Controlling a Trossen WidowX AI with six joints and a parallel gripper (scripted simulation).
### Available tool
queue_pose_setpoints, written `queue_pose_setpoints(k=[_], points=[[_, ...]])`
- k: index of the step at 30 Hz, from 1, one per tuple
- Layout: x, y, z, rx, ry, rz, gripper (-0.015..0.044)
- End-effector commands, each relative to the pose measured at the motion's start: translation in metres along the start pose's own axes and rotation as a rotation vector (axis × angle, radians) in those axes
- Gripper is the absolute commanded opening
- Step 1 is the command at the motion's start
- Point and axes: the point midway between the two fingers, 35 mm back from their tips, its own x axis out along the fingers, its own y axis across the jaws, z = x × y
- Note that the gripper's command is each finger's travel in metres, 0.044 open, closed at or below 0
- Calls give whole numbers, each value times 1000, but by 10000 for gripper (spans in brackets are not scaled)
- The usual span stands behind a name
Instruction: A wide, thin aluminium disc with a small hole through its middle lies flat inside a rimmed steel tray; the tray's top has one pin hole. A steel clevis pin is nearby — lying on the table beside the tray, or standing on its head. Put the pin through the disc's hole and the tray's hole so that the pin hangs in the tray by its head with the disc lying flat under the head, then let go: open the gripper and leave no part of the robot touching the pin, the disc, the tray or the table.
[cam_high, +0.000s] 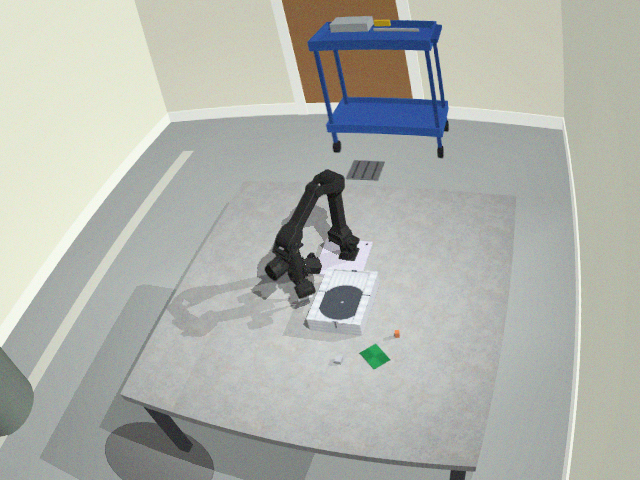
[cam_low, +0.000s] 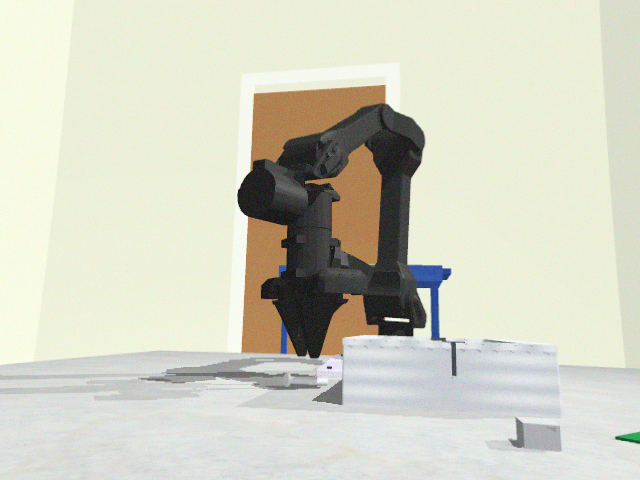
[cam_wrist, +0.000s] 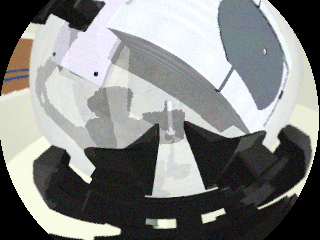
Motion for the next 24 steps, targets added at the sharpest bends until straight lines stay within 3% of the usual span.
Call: queue_pose_setpoints(k=[1, 17, 24], points=[[-13, 0, -2, -3, 19, -3, 160], [-39, 1, -2, -3, 19, -3, 160], [-34, 1, -1, 72, -4, 0, 160]])
